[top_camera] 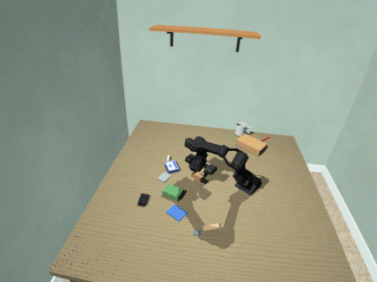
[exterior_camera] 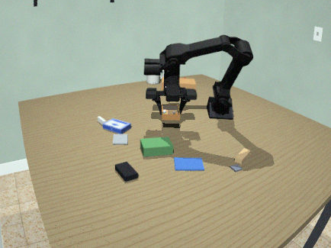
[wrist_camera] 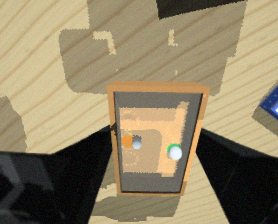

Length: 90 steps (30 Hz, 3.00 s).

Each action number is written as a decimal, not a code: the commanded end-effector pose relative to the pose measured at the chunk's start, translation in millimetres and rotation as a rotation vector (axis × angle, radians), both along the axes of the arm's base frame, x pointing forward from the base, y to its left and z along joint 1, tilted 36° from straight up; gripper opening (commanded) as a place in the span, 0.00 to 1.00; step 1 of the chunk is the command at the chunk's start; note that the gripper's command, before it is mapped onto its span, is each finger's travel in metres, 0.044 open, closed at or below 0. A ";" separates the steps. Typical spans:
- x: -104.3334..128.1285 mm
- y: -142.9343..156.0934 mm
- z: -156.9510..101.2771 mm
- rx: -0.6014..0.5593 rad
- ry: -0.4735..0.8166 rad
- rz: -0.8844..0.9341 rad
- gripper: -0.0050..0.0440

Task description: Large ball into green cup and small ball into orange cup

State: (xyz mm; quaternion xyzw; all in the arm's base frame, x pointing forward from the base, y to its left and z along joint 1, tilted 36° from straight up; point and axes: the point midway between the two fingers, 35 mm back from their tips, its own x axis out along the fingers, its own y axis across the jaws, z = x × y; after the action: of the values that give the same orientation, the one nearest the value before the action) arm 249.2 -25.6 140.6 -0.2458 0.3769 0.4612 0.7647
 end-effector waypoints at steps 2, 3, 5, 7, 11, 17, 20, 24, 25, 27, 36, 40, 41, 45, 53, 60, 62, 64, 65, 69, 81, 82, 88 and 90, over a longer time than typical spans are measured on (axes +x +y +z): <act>1.1 -0.3 0.9 -0.015 0.002 -0.001 0.10; 0.9 -0.1 0.9 -0.020 -0.002 -0.005 0.10; 0.7 0.2 0.9 -0.029 -0.009 -0.013 0.10; 0.7 0.2 0.9 -0.030 -0.010 -0.014 0.10; 0.7 0.2 0.9 -0.030 -0.010 -0.014 0.10; 0.5 0.2 0.9 -0.029 -0.014 -0.017 0.10; 0.1 0.0 0.8 -0.022 -0.027 -0.022 0.10; 0.0 -0.2 0.8 -0.014 -0.030 -0.021 0.10; 0.0 -0.2 0.8 -0.014 -0.030 -0.021 0.10; 0.1 -0.3 0.7 -0.011 -0.028 -0.019 0.10; 1.0 -0.5 0.8 -0.007 -0.002 -0.001 0.10; 1.1 -0.3 0.9 -0.013 0.005 0.001 0.10; 1.3 -0.2 0.9 -0.019 0.010 0.002 0.10; 1.4 0.0 0.9 -0.025 0.012 0.001 0.10; 0.6 -0.3 0.8 -0.015 -0.014 -0.011 0.10; 0.6 -0.3 0.8 -0.015 -0.014 -0.011 0.10; 0.6 -0.3 0.8 -0.015 -0.014 -0.011 0.10; 0.6 -0.3 0.8 -0.015 -0.014 -0.011 0.10; 0.6 -0.3 0.8 -0.015 -0.014 -0.011 0.10; 0.6 -0.3 0.8 -0.015 -0.014 -0.011 0.10; 0.6 -0.3 0.8 -0.015 -0.014 -0.011 0.10; 0.6 -0.3 0.8 -0.015 -0.014 -0.011 0.10; 1.1 0.3 0.2 -0.016 -0.014 -0.011 0.10; 3.4 3.0 -4.7 -0.017 -0.013 -0.010 0.10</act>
State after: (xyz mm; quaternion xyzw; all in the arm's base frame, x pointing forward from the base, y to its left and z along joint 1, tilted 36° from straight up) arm 251.2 -25.8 140.1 -0.2547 0.3771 0.4508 0.7679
